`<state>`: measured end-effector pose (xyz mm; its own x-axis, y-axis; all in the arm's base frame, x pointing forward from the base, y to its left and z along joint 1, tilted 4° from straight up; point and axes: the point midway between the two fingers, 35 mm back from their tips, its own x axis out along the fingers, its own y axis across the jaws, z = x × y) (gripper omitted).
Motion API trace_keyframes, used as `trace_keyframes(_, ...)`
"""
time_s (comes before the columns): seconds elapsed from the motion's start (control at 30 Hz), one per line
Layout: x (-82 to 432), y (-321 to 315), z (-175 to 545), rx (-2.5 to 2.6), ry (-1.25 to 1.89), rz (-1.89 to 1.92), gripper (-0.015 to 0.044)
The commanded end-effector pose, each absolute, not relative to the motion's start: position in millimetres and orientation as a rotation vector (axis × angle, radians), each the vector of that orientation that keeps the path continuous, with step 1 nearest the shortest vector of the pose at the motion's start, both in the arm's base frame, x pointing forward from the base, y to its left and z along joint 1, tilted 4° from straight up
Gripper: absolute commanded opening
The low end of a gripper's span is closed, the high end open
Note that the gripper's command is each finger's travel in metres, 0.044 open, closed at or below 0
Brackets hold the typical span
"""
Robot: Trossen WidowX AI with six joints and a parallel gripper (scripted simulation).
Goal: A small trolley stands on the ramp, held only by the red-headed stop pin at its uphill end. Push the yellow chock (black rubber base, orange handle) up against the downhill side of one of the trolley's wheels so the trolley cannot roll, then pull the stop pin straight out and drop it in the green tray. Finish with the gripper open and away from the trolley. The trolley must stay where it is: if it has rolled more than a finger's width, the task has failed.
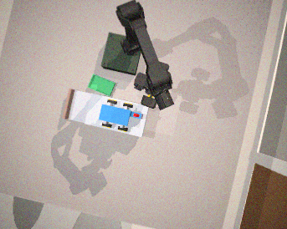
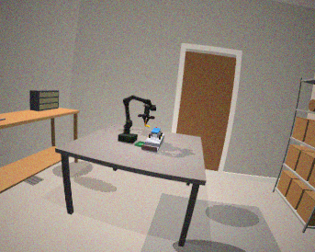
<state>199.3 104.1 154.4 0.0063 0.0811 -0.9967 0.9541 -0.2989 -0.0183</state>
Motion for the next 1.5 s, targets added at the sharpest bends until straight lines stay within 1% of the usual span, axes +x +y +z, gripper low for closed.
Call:
trace_keyframes(0.0,200.2,103.6,156.3,1.459,1.134,-1.362,0.0)
trace_keyframes(0.73,200.3,103.5,156.3,0.91,1.439,-0.787,0.0)
trace_keyframes(1.47,200.4,103.6,156.4,0.334,1.564,-0.209,0.0)
